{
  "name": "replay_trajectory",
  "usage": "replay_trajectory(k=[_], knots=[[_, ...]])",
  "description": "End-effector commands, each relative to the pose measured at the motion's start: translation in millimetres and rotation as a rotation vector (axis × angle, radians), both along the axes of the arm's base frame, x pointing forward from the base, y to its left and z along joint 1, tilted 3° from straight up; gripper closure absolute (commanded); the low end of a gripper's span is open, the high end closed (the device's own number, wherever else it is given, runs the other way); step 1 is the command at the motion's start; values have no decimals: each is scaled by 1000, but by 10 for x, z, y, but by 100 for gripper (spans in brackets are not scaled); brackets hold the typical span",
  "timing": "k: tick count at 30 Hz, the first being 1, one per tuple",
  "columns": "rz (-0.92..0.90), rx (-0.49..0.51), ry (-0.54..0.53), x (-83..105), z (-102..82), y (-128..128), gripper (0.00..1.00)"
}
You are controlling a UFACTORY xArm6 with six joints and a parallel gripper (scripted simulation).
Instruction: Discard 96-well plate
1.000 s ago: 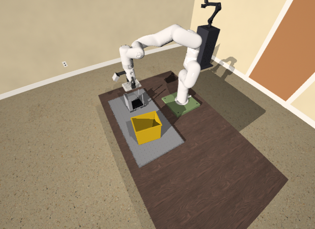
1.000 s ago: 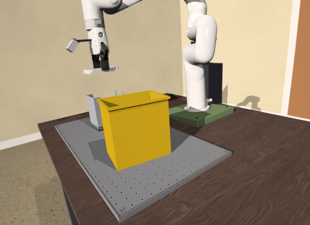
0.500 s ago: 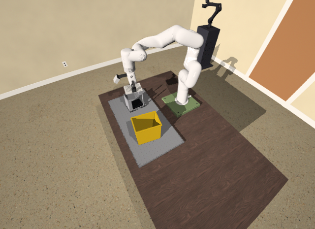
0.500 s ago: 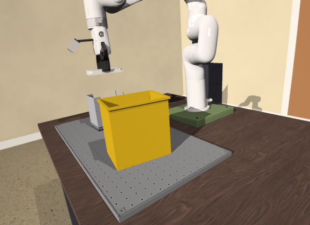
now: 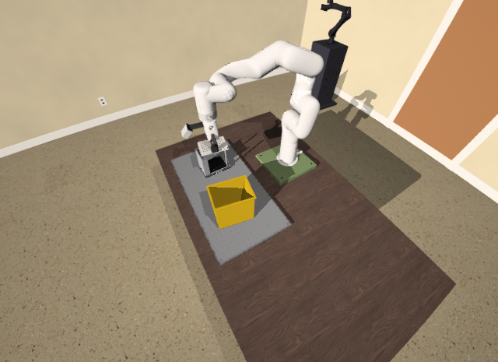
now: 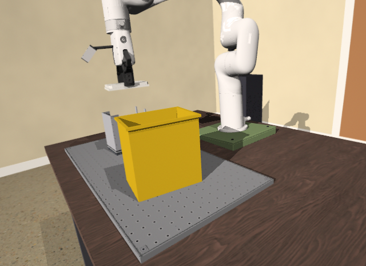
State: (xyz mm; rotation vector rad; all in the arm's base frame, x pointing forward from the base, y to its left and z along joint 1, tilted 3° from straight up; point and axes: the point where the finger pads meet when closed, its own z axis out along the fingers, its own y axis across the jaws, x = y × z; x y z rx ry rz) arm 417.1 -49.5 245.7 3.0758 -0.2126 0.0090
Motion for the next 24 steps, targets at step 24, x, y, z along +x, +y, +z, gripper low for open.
replay_trajectory(k=[24], knots=[[1, 0, -4, 90, -77, 824, 100]])
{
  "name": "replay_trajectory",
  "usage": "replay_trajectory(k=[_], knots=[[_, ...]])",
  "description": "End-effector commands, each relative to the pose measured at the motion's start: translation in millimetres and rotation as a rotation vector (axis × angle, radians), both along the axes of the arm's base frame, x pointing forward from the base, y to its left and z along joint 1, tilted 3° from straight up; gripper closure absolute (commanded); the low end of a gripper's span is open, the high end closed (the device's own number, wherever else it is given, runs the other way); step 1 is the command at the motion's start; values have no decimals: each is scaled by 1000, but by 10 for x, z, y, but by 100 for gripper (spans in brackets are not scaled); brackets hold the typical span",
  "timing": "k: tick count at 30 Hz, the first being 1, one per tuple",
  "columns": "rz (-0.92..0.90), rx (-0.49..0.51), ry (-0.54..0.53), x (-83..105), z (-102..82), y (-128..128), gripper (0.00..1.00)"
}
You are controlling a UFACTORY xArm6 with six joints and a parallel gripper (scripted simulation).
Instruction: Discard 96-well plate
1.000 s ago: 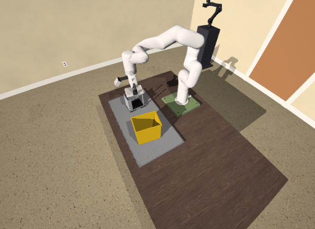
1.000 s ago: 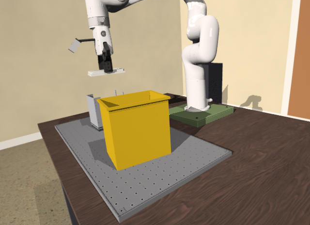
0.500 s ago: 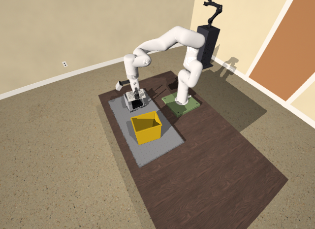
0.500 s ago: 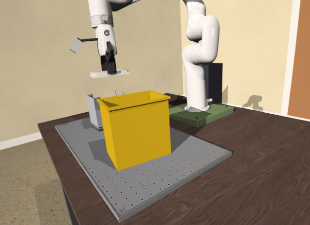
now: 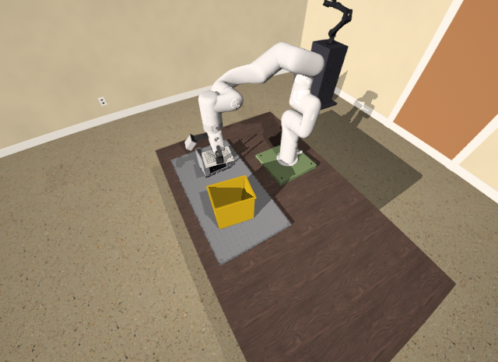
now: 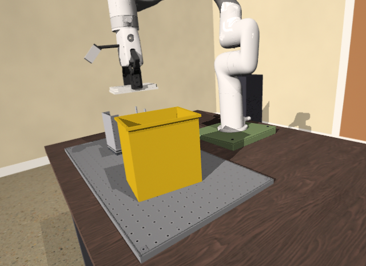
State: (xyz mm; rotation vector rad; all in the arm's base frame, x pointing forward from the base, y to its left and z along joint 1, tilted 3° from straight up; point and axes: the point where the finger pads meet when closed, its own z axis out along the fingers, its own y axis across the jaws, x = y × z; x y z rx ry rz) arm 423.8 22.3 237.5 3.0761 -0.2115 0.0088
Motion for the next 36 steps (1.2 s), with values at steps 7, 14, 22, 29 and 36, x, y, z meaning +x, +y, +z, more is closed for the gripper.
replay_trajectory(k=[7, 14, 22, 29, 36], knots=[[0, 0, -4, 38, -14, 271, 100], [0, 0, -4, 60, -40, 502, 100], [0, 1, -4, 83, -66, 733, 100], [0, 1, -4, 102, -88, 931, 100], [0, 1, -4, 124, -114, 1163, 100]])
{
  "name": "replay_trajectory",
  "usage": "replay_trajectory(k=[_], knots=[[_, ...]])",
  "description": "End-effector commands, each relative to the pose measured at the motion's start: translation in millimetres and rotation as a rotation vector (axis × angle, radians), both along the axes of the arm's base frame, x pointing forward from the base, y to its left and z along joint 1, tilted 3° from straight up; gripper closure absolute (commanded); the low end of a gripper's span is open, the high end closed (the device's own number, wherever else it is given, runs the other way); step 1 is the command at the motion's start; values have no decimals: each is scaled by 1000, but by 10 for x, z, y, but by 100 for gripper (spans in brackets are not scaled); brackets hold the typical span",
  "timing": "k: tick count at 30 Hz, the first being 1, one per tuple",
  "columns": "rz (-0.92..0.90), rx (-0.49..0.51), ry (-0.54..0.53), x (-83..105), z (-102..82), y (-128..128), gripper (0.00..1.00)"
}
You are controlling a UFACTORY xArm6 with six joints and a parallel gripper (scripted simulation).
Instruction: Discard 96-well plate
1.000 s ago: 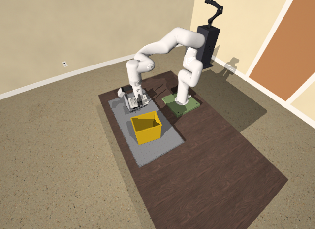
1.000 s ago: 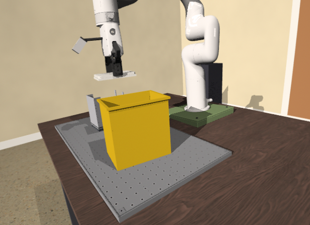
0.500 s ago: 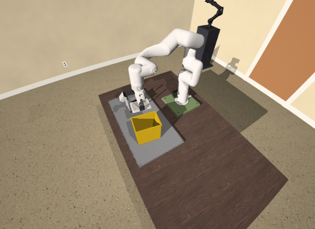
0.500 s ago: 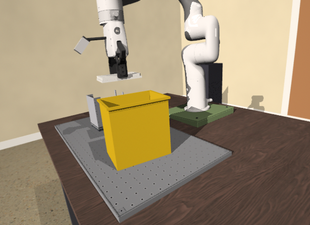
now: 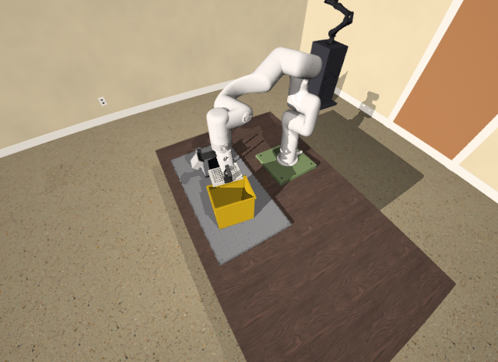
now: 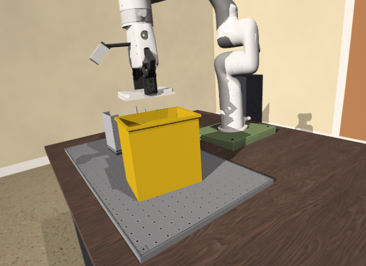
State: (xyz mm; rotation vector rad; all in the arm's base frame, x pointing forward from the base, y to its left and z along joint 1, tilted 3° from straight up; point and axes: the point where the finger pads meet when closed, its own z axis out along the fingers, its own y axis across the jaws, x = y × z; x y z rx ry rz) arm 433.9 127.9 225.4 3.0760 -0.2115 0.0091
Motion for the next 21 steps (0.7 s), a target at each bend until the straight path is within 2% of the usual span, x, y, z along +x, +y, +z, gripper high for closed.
replay_trajectory(k=[1, 4, 16, 21], knots=[[0, 1, -4, 26, 2, 140, 100], [0, 1, -4, 29, -1, 173, 100], [0, 1, -4, 68, -46, 577, 100], [0, 1, -4, 70, -47, 592, 100]])
